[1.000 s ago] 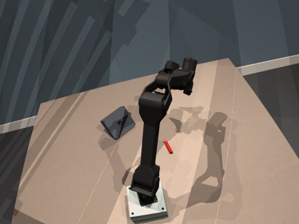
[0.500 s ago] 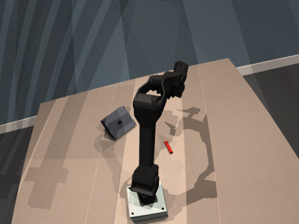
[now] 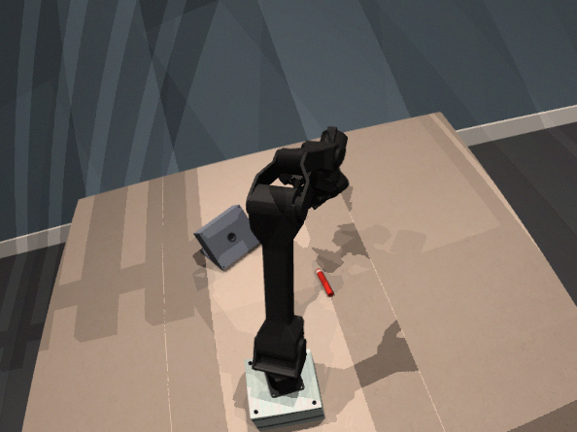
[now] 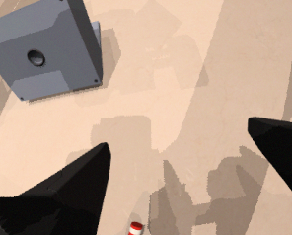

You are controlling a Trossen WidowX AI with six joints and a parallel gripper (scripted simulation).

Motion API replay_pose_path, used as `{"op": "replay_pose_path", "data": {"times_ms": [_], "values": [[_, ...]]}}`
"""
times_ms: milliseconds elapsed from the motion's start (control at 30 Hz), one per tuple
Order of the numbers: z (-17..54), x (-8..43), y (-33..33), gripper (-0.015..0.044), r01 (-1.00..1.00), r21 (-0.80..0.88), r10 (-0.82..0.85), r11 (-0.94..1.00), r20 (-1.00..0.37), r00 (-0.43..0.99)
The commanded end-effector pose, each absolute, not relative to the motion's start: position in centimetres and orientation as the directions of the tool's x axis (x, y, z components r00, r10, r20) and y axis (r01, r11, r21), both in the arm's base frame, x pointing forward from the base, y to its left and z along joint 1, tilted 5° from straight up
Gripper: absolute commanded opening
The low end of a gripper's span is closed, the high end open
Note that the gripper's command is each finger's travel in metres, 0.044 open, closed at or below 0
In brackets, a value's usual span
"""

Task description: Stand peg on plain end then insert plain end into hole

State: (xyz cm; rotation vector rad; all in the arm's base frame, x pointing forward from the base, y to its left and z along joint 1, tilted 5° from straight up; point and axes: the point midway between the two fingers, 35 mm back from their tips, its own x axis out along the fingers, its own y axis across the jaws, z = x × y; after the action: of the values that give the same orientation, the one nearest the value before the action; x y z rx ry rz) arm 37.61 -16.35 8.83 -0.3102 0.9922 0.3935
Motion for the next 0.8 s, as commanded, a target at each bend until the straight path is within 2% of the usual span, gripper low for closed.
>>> {"op": "replay_pose_path", "data": {"times_ms": [0, 267, 567, 767], "values": [[8.3, 36.1, -15.9, 0.0440, -0.395, -0.040, 0.144, 0.918, -0.894, 0.424], [7.0, 32.6, -15.2, 0.0440, -0.244, -0.014, 0.049, 0.970, -0.967, 0.248], [6.4, 28.2, -14.7, 0.0440, -0.084, -0.076, -0.072, 0.994, -0.997, 0.041], [6.3, 27.5, -14.7, 0.0440, -0.063, -0.093, -0.093, 0.994, -0.996, 0.009]]}}
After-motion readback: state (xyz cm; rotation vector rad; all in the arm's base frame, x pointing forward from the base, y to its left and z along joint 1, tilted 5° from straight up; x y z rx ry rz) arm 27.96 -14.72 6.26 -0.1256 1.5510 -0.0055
